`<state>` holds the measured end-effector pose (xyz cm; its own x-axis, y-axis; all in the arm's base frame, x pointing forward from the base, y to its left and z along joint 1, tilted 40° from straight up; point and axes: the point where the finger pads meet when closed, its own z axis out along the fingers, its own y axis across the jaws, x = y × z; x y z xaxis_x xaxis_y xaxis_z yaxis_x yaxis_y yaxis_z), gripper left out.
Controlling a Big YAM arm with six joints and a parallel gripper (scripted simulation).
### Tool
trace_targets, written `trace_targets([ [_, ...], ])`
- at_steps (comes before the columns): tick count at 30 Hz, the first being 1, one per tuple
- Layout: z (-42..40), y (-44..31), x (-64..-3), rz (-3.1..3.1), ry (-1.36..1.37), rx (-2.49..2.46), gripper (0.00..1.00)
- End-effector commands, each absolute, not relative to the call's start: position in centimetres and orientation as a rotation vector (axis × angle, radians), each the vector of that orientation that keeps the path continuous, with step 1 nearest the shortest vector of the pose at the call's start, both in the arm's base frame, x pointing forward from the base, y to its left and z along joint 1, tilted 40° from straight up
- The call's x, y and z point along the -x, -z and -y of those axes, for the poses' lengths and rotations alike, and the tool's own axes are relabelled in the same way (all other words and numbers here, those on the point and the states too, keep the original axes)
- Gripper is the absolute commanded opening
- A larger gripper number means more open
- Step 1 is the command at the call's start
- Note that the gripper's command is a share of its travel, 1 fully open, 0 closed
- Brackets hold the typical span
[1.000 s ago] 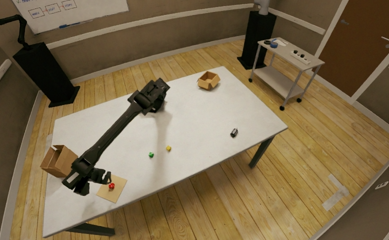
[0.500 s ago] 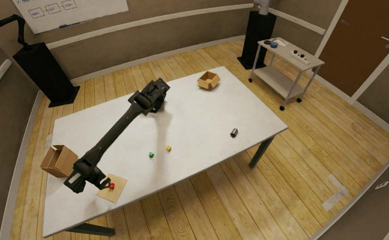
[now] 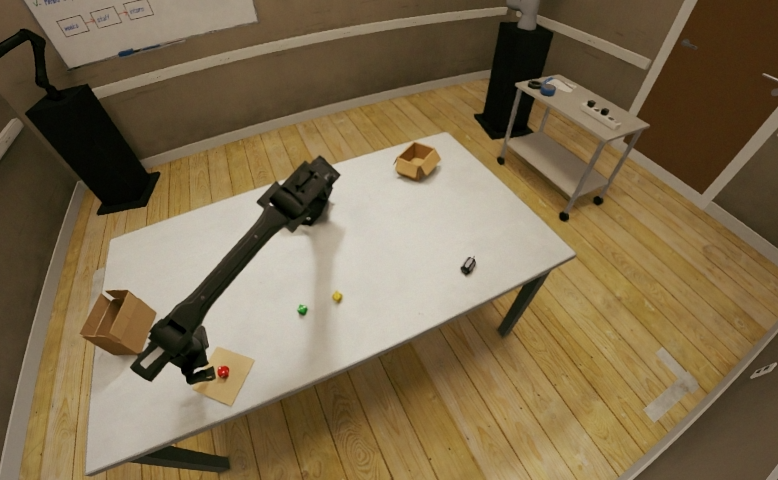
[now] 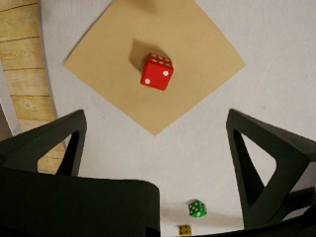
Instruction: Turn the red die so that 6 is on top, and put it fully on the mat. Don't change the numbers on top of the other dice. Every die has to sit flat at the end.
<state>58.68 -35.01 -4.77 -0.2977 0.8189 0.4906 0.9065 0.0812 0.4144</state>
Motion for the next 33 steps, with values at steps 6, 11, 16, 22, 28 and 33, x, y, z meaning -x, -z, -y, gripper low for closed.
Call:
trace_targets([
  [6,34.24,3.07,-59.73,1.938,0.960,2.022,1.00],
  [11,34.73,3.10,-59.43,1.866,0.951,2.073,1.00],
  [16,34.69,3.11,-59.45,1.862,0.950,2.075,0.39],
  [22,34.62,3.09,-59.37,1.858,0.947,2.074,0.39],
  [28,34.62,3.09,-59.38,1.858,0.947,2.074,0.39],
  [33,34.62,3.09,-59.38,1.858,0.947,2.074,0.39],
])
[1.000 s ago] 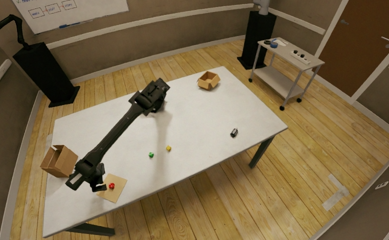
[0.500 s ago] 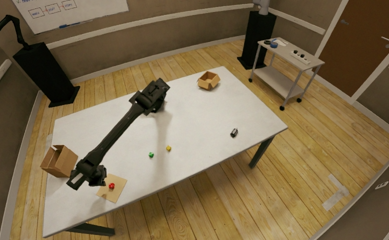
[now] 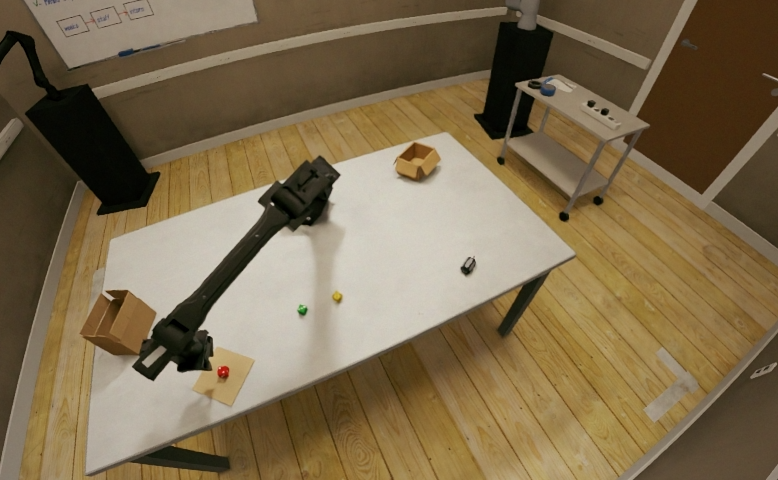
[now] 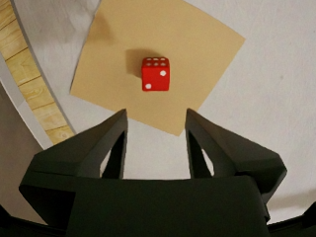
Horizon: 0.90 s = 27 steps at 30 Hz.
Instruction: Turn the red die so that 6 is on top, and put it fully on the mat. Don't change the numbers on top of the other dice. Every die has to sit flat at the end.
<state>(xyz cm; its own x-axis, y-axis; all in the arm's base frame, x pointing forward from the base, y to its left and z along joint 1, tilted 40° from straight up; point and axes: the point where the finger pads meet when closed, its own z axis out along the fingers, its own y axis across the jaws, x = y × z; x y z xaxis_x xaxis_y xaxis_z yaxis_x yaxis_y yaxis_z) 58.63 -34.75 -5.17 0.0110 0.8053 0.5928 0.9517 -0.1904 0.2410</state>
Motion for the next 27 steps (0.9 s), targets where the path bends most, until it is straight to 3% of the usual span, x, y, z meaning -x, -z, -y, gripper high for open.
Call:
trace_targets([
  [1,34.62,3.09,-59.38,1.858,0.947,2.074,0.39],
  [27,34.16,3.23,-59.76,1.868,0.948,2.067,0.39],
])
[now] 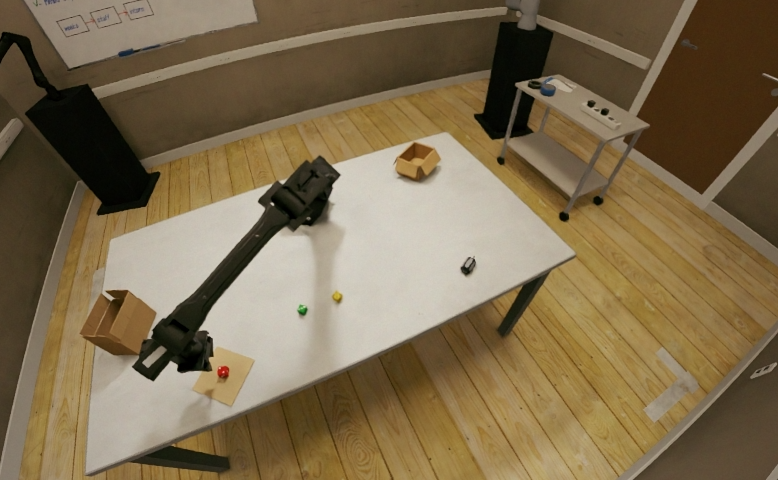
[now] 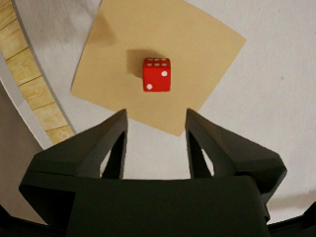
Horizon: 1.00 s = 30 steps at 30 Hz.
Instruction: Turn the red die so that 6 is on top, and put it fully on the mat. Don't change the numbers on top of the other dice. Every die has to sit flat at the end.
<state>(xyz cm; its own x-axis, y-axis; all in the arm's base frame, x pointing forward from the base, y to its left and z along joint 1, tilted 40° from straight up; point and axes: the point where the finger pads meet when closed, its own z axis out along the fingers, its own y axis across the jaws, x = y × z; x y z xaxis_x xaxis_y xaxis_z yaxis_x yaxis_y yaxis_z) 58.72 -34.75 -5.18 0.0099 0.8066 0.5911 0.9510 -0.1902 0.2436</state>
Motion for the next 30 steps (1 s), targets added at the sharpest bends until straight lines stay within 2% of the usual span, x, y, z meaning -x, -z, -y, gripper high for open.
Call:
trace_targets([
  [1,34.1,3.3,-59.8,1.869,0.948,2.067,0.39],
  [30,32.1,8.2,-60.2,1.829,0.938,2.063,0.39],
])
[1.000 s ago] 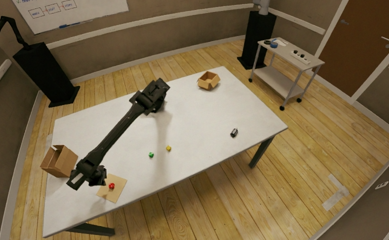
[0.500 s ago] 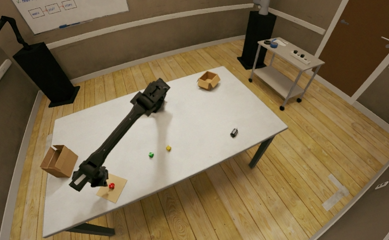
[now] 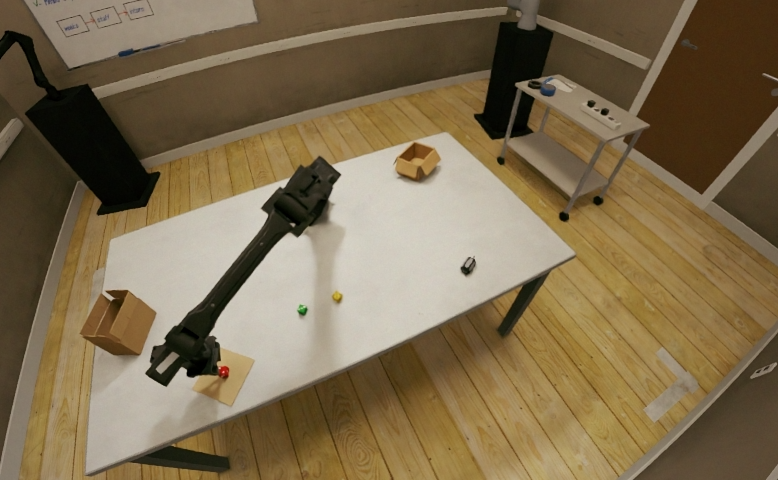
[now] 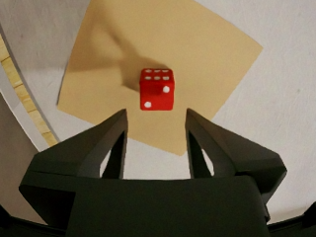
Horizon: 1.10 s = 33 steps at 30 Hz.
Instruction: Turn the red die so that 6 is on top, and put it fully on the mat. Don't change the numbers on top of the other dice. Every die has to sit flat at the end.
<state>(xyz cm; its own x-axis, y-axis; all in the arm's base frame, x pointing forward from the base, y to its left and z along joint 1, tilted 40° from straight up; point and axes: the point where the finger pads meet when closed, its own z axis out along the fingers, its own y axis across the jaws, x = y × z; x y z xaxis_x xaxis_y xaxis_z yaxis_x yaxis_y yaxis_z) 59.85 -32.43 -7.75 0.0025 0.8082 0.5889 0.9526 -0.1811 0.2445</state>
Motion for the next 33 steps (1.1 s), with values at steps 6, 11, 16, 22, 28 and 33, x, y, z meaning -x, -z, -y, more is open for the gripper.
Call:
trace_targets([
  [6,31.1,9.3,-60.4,1.827,0.930,2.052,0.39],
  [11,31.0,9.7,-60.5,1.824,0.931,2.054,0.39],
  [16,31.6,8.4,-60.9,1.841,0.946,2.069,0.39],
  [22,31.2,8.8,-60.9,1.838,0.940,2.062,0.39],
  [28,31.1,8.9,-60.7,1.832,0.937,2.061,0.39],
  [33,31.1,8.9,-60.7,1.832,0.937,2.061,0.39],
])
